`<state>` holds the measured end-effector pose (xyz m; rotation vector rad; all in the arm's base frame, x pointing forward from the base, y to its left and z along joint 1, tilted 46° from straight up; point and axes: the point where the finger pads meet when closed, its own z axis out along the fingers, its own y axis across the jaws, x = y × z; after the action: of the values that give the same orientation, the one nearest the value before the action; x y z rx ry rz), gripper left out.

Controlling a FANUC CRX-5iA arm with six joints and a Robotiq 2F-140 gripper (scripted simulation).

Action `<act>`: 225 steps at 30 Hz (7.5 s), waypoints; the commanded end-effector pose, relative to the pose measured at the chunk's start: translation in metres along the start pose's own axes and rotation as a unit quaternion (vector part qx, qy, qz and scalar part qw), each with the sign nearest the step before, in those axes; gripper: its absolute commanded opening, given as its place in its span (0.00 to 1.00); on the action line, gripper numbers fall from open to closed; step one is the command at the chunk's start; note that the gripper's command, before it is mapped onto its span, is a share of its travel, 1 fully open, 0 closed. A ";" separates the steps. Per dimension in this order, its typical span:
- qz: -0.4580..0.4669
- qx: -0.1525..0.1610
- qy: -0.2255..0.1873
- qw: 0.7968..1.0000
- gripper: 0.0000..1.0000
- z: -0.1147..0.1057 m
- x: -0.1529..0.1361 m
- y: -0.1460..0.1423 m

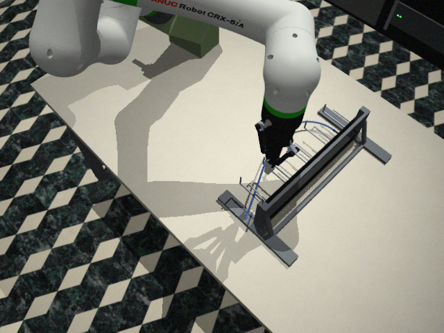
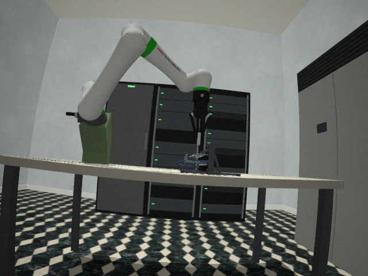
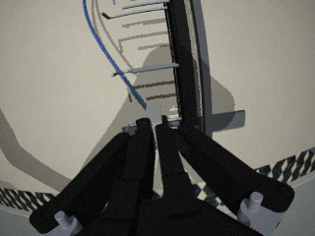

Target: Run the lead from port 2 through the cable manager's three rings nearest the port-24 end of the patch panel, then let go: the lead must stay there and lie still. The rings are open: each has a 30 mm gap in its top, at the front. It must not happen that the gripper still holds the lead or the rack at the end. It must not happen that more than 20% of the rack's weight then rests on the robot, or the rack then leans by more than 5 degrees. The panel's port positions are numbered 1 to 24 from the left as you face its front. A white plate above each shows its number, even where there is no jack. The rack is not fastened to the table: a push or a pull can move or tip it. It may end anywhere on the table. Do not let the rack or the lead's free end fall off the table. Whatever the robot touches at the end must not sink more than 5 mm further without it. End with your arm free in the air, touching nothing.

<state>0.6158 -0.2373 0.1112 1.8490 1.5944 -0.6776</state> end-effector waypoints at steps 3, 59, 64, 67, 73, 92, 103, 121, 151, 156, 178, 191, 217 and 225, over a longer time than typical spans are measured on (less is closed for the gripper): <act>0.000 0.000 0.000 1.000 0.00 0.000 0.000 0.000; 0.000 0.000 0.000 1.000 0.00 0.000 0.000 0.000; -0.001 -0.001 0.004 1.000 0.00 -0.001 0.055 -0.016; -0.001 -0.001 0.005 1.000 0.00 -0.002 0.082 -0.026; 0.000 0.000 0.006 1.000 0.00 -0.002 0.129 -0.049; 0.002 0.000 0.000 1.000 0.20 0.000 0.207 -0.104; 0.002 0.000 0.000 1.000 0.20 0.000 0.207 -0.104; 0.002 0.000 0.000 1.000 0.20 0.000 0.207 -0.104; 0.002 0.000 0.000 1.000 0.20 0.047 0.207 -0.104; 0.002 0.000 0.000 1.000 0.20 0.056 0.207 -0.103; 0.002 0.000 0.000 1.000 0.20 0.094 0.207 -0.103; 0.002 0.000 0.000 1.000 0.20 0.096 0.207 -0.103; 0.002 0.000 0.000 1.000 0.20 0.096 0.207 -0.103; 0.002 0.000 0.000 1.000 0.20 0.096 0.207 -0.103</act>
<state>0.5450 -0.1548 -0.1145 1.8520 1.5895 -0.6755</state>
